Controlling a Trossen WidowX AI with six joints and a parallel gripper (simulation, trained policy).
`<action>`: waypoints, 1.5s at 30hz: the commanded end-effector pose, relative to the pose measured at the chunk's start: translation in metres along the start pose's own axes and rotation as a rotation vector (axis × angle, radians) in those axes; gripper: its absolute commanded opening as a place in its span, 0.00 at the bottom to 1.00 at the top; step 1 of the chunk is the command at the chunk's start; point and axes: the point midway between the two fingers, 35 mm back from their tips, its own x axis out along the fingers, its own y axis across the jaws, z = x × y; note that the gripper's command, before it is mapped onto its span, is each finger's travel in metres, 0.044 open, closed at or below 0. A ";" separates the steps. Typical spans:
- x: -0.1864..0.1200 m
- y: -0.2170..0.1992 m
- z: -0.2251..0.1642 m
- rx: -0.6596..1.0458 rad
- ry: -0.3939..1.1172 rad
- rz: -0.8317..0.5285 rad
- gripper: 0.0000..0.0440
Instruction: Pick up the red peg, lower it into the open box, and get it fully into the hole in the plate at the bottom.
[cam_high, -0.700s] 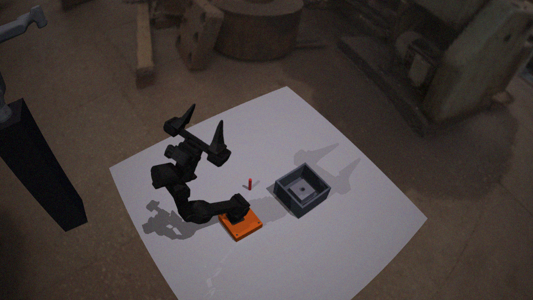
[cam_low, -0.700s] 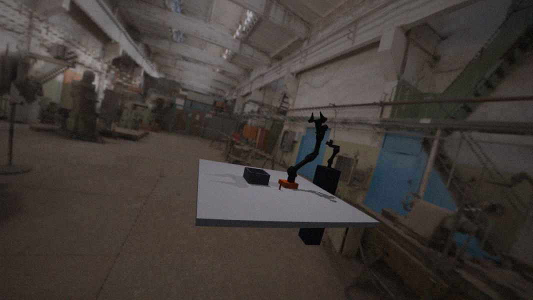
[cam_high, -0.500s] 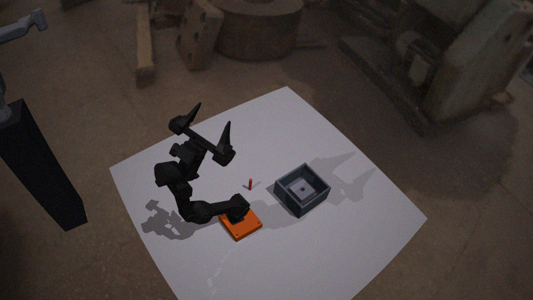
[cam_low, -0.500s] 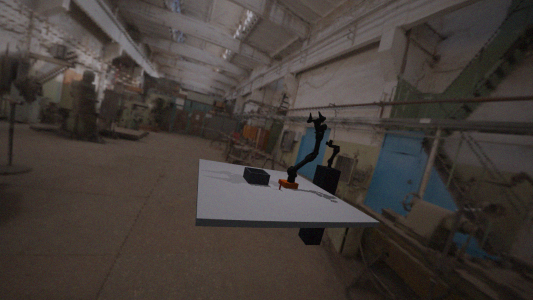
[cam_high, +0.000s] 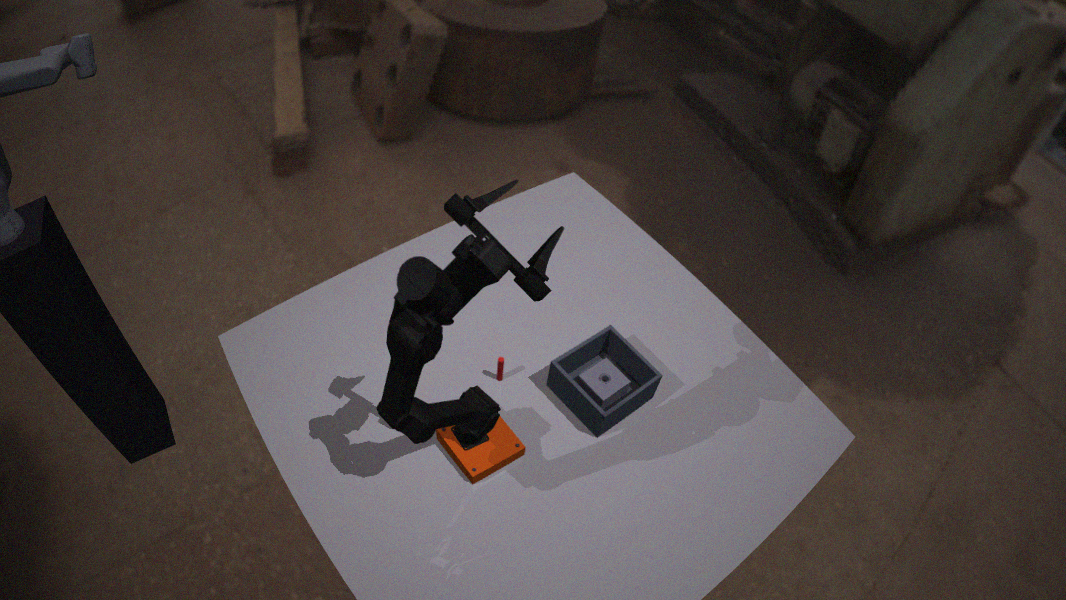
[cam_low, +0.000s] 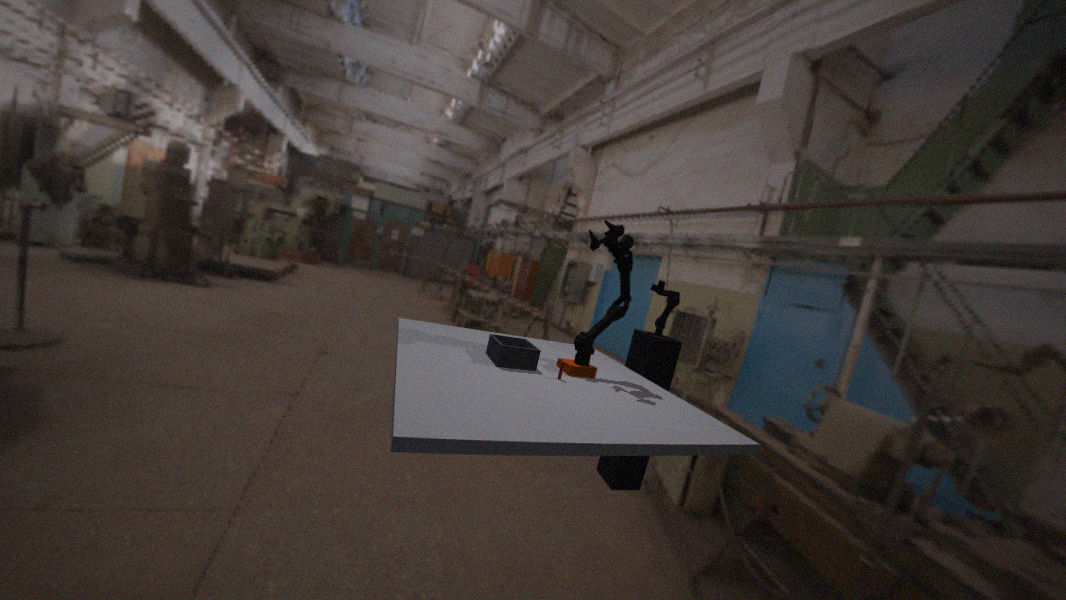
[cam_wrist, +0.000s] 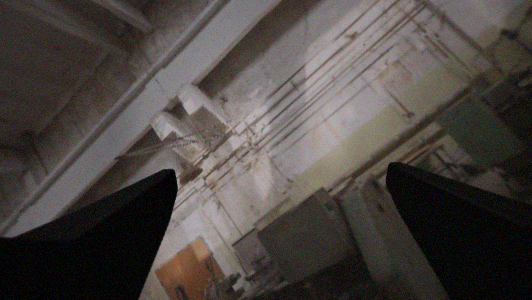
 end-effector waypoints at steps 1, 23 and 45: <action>0.024 -0.025 -0.039 0.056 0.118 -0.090 1.00; 0.052 -0.121 -0.247 0.213 0.712 -0.524 1.00; -0.052 -0.183 -0.411 0.169 1.277 -1.032 1.00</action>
